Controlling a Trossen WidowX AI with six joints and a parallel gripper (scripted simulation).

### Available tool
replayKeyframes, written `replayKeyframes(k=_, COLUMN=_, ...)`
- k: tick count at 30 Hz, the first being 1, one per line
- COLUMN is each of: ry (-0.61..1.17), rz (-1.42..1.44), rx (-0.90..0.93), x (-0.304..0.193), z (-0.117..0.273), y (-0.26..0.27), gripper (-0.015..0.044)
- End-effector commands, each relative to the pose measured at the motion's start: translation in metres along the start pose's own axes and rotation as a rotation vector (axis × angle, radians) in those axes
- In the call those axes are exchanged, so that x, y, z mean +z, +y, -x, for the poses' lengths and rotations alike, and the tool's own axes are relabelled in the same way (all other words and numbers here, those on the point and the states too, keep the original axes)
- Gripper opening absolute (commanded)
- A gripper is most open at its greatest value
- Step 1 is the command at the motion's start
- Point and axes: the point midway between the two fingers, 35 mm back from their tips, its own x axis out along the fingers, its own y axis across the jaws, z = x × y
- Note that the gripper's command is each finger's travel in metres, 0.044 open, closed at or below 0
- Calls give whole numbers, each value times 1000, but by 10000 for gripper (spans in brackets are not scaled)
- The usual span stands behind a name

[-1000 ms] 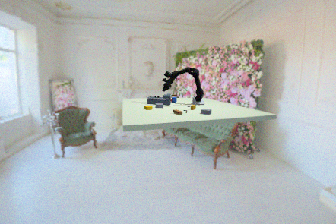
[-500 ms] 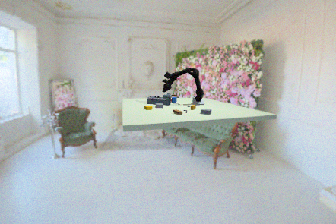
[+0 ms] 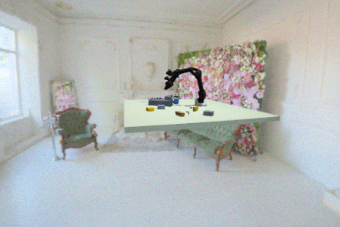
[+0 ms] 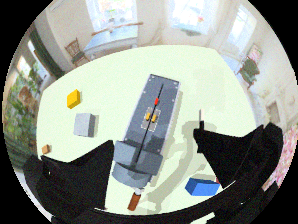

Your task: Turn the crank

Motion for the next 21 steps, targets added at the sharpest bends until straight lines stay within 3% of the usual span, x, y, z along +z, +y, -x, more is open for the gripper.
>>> replayKeyframes(k=1, ry=-1, rz=2, rx=4, x=8, z=14, y=0, gripper=440)
replayKeyframes(k=21, ry=-68, rz=-198, rx=-187, x=-40, z=54, y=40, gripper=440)
